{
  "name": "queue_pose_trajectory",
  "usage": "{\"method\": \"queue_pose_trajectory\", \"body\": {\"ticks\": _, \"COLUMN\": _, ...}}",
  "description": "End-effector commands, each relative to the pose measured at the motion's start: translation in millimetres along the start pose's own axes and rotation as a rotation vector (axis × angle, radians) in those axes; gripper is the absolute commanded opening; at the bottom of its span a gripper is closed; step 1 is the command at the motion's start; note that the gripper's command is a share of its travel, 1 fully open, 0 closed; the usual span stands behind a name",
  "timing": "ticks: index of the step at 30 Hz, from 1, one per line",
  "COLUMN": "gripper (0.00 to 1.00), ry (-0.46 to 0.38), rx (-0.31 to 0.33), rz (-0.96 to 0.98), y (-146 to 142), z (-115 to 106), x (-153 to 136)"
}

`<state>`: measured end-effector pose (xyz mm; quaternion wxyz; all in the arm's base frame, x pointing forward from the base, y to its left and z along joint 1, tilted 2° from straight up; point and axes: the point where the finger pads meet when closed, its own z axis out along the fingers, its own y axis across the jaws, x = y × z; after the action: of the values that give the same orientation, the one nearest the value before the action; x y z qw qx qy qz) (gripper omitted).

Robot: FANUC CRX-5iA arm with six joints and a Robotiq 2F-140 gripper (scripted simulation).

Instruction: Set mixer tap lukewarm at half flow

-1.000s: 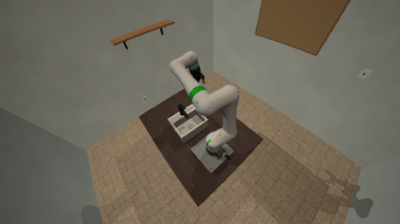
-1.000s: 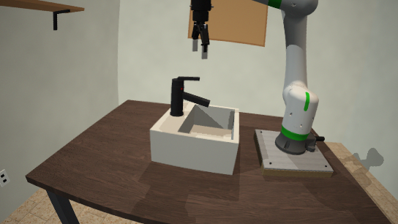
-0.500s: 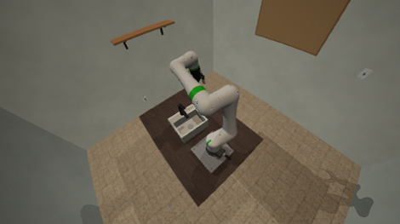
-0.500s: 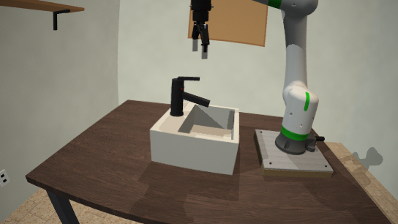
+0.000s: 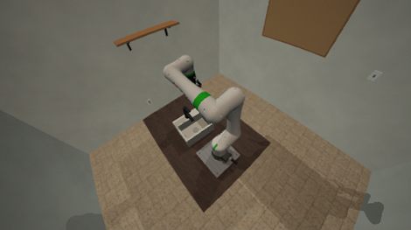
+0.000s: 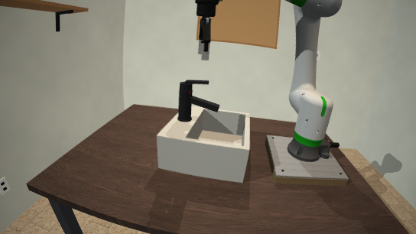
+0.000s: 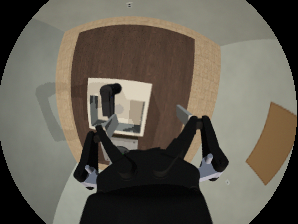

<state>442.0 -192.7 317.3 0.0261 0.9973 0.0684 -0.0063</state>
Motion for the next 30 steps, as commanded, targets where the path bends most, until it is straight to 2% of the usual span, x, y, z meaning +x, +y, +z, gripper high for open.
{"method": "queue_pose_trajectory", "body": {"ticks": 1, "gripper": 1.00, "ry": 0.011, "rx": 0.022, "rz": 0.077, "y": -47, "z": -9, "x": 9}}
{"method": "queue_pose_trajectory", "body": {"ticks": 2, "gripper": 1.00, "ry": 0.013, "rx": 0.043, "rz": 0.117, "y": -74, "z": -13, "x": 11}}
{"method": "queue_pose_trajectory", "body": {"ticks": 4, "gripper": 1.00, "ry": 0.013, "rx": 0.043, "rz": 0.117, "y": -74, "z": -13, "x": 11}}
{"method": "queue_pose_trajectory", "body": {"ticks": 5, "gripper": 1.00, "ry": 0.012, "rx": 0.060, "rz": 0.149, "y": -95, "z": -17, "x": 11}}
{"method": "queue_pose_trajectory", "body": {"ticks": 6, "gripper": 1.00, "ry": 0.012, "rx": 0.060, "rz": 0.149, "y": -95, "z": -17, "x": 11}}
{"method": "queue_pose_trajectory", "body": {"ticks": 7, "gripper": 1.00, "ry": 0.010, "rx": 0.072, "rz": 0.172, "y": -111, "z": -20, "x": 10}}
{"method": "queue_pose_trajectory", "body": {"ticks": 9, "gripper": 1.00, "ry": 0.009, "rx": 0.080, "rz": 0.186, "y": -121, "z": -22, "x": 10}}
{"method": "queue_pose_trajectory", "body": {"ticks": 18, "gripper": 1.00, "ry": 0.008, "rx": 0.084, "rz": 0.193, "y": -125, "z": -22, "x": 10}}
{"method": "queue_pose_trajectory", "body": {"ticks": 19, "gripper": 0.00, "ry": 0.008, "rx": 0.084, "rz": 0.193, "y": -125, "z": -22, "x": 10}}
{"method": "queue_pose_trajectory", "body": {"ticks": 30, "gripper": 0.00, "ry": 0.008, "rx": 0.084, "rz": 0.193, "y": -125, "z": -22, "x": 10}}
